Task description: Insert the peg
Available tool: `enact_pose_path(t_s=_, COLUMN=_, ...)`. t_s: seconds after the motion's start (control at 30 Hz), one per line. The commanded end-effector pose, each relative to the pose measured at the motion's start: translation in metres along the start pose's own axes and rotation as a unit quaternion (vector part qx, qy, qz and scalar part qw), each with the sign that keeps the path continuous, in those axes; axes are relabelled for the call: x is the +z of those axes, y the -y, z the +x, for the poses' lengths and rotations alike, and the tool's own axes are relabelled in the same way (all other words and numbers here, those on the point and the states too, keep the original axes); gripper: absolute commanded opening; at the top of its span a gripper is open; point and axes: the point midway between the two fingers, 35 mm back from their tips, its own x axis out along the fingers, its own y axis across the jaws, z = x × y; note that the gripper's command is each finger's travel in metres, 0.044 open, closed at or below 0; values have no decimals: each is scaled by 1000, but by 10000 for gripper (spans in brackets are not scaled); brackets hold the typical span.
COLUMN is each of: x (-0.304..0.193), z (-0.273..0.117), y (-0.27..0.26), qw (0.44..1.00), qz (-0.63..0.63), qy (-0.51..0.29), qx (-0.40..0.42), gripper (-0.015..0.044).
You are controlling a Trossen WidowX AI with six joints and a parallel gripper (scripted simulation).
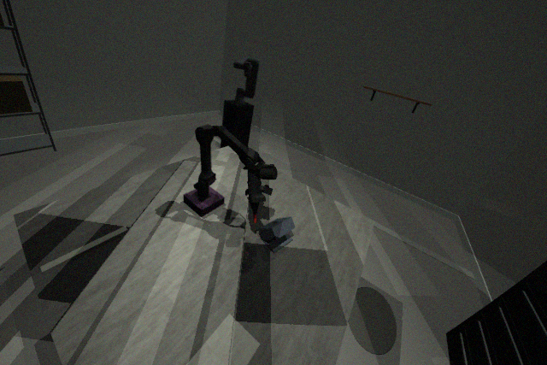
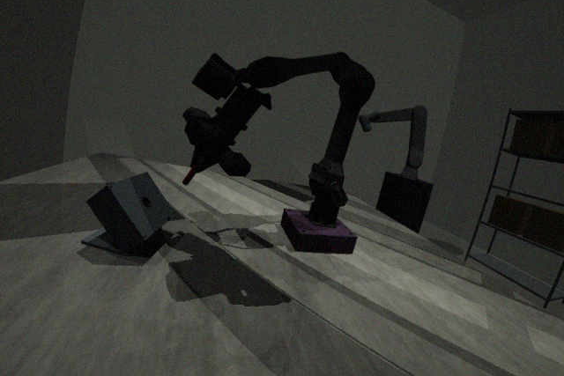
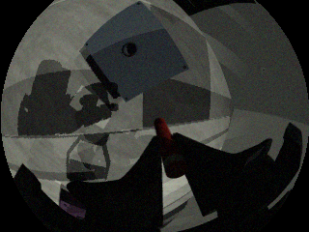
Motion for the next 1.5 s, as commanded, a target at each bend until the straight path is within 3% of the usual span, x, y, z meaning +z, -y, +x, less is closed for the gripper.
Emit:
enact_pose_path(t_s=0.0, x=3, z=-4, y=-1, qw=1000, qz=-12, qy=8, qx=-10, gripper=0)
enact_pose_path(t_s=1.47, x=37, z=-32, y=-35, qw=984, qz=-141, qy=74, qx=-77, gripper=0)
